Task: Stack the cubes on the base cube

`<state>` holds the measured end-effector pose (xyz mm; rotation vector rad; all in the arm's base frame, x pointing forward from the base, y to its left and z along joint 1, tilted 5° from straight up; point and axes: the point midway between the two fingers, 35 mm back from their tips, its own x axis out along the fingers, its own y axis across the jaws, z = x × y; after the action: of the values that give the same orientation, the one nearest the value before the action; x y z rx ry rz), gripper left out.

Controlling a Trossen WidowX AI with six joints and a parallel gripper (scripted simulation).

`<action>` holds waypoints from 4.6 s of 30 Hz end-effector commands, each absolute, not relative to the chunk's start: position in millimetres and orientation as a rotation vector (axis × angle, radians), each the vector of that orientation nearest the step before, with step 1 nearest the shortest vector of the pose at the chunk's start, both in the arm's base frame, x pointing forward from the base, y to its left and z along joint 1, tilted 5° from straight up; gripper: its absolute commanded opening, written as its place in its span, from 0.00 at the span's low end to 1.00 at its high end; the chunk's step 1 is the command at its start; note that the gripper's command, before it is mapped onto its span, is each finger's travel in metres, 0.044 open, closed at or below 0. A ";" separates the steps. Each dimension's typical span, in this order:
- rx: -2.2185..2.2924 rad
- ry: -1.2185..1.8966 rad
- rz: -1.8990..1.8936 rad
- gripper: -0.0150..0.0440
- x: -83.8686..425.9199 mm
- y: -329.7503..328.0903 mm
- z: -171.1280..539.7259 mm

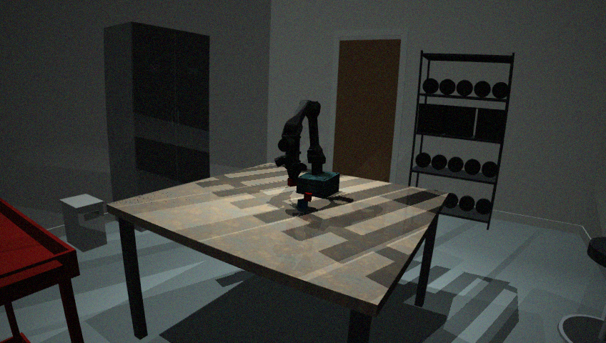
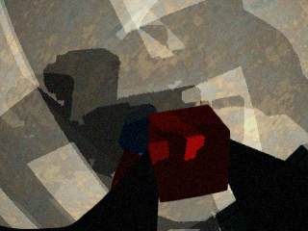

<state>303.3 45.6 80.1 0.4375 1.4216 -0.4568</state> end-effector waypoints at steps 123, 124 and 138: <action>0.828 1.304 -0.807 0.60 295.2 79.0 71.2; 0.828 1.304 -0.807 0.60 295.1 79.1 72.7; 0.821 1.311 -0.807 0.87 292.3 79.3 84.1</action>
<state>290.9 78.6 79.1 0.8165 1.3166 -0.8112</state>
